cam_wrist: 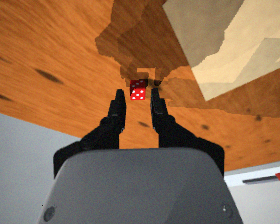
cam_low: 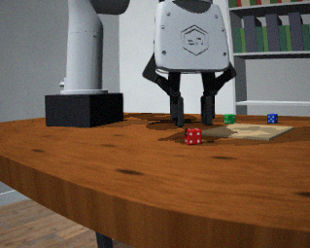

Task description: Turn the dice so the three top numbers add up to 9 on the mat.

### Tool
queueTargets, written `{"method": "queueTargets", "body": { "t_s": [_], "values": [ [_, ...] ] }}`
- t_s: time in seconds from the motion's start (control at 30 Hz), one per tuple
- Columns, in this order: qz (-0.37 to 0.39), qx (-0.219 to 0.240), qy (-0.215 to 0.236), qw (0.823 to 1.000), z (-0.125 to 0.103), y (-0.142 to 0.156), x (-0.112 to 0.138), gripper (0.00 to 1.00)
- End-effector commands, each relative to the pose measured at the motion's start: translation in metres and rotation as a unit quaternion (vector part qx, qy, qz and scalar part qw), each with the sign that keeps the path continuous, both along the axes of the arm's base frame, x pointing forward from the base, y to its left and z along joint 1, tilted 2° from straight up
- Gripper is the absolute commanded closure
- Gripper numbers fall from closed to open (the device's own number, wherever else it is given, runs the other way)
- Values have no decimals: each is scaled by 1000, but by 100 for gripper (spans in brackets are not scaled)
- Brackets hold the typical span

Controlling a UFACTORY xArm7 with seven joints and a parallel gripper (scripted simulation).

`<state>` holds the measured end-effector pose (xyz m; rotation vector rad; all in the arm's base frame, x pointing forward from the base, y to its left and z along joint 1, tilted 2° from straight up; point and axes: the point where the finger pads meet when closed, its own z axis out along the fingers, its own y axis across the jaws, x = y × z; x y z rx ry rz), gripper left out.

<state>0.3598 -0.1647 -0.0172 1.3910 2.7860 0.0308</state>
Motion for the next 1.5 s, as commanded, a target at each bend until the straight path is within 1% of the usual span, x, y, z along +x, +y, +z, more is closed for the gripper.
{"method": "queueTargets", "body": {
  "t_s": [0.0,0.47,0.97,1.47],
  "values": [
    [0,-1,-2,1000,1,-1,1,64],
    [0,-1,-2,1000,-2,-1,1,64],
    [0,-1,-2,1000,-21,-1,2,64],
    [0,-1,-2,1000,-23,-1,2,64]
  ]
}}
